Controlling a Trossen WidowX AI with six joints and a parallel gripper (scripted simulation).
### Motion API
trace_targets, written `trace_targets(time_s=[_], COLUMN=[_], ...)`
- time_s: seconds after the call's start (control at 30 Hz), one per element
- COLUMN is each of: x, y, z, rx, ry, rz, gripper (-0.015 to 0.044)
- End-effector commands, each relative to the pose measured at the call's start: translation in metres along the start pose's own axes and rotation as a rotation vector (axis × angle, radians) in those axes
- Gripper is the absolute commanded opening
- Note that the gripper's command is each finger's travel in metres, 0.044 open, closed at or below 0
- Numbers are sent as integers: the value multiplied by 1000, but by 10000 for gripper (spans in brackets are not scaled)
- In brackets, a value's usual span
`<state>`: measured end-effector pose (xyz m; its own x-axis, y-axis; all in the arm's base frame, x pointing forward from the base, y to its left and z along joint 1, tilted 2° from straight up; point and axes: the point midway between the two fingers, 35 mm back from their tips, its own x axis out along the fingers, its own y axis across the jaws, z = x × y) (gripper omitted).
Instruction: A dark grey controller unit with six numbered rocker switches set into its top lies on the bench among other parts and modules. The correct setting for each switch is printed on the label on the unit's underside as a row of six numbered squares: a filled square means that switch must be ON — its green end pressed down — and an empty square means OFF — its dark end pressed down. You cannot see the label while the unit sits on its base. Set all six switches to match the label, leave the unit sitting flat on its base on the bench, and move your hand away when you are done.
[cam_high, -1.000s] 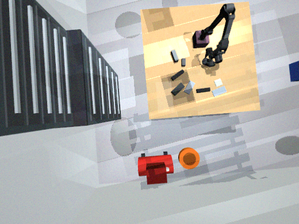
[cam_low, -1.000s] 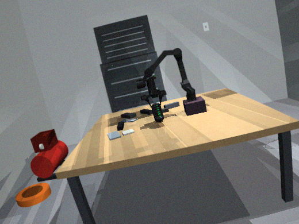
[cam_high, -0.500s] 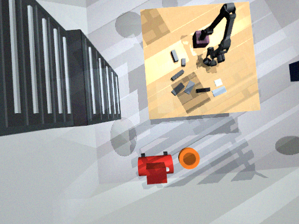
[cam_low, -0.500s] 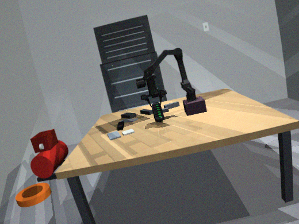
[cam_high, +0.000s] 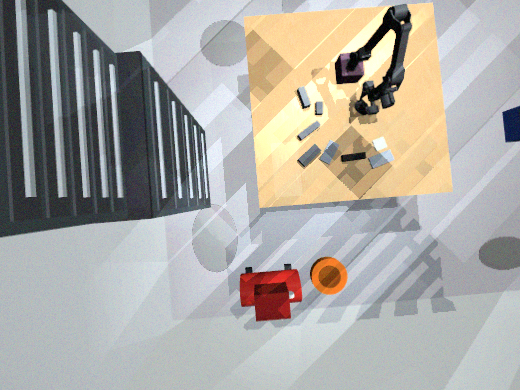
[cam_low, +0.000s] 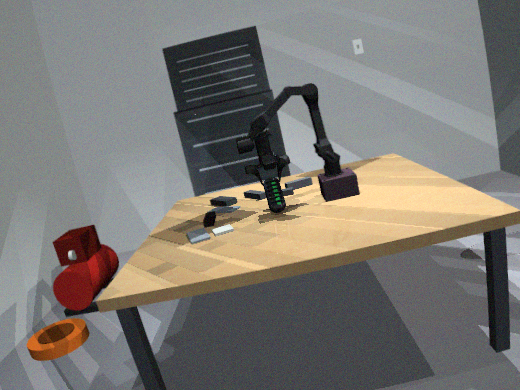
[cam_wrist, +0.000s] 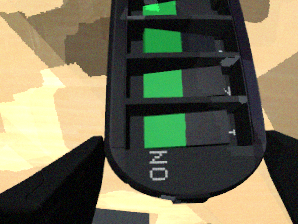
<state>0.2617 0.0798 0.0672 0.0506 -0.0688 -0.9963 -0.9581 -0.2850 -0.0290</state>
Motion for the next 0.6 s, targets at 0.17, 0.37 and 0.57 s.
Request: trace_targets(time_s=[0.17,0.37,0.57], x=[-5,-6,-9], y=[-1,-1,-1], z=[7,10,14], rx=[2,2,2], ry=[12,22,30], rz=[-5,-5,-5], gripper=[336,336,336])
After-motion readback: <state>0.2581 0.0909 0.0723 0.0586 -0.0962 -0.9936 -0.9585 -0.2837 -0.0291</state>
